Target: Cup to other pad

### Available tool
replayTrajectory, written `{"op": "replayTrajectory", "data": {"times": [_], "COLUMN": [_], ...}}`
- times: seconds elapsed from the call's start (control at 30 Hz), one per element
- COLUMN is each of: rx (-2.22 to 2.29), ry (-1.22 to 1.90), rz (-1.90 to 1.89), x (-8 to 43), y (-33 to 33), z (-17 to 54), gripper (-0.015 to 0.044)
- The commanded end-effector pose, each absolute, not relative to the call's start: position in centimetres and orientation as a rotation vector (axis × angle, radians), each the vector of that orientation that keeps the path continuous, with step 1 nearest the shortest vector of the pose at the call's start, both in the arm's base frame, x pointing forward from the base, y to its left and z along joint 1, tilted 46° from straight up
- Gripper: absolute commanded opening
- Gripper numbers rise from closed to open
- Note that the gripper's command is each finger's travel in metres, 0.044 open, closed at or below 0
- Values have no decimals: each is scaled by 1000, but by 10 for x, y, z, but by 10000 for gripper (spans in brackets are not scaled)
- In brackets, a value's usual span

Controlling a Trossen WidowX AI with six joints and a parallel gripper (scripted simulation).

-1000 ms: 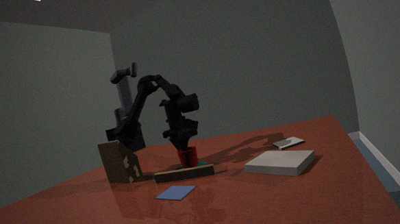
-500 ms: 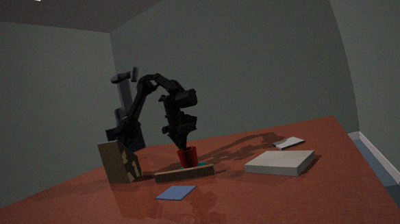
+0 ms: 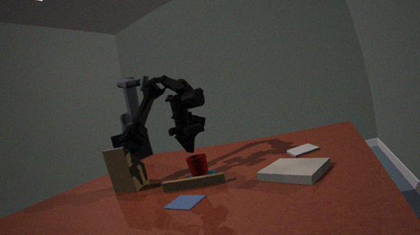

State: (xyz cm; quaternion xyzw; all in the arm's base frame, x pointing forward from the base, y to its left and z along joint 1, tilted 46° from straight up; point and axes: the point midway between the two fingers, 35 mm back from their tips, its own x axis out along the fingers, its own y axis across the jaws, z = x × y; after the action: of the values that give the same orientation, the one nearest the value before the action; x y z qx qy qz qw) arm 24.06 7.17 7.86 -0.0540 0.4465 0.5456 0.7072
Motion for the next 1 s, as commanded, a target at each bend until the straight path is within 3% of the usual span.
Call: {"op": "replayTrajectory", "data": {"times": [0.0,0.4,0.97], "rx": [-129,-122,-130], "ry": [990,992,992], "rz": [1211,1211,1211], "x": [241,241,241], "y": [68,66,24], "z": [82,83,123], "gripper": [128,440,440]}}
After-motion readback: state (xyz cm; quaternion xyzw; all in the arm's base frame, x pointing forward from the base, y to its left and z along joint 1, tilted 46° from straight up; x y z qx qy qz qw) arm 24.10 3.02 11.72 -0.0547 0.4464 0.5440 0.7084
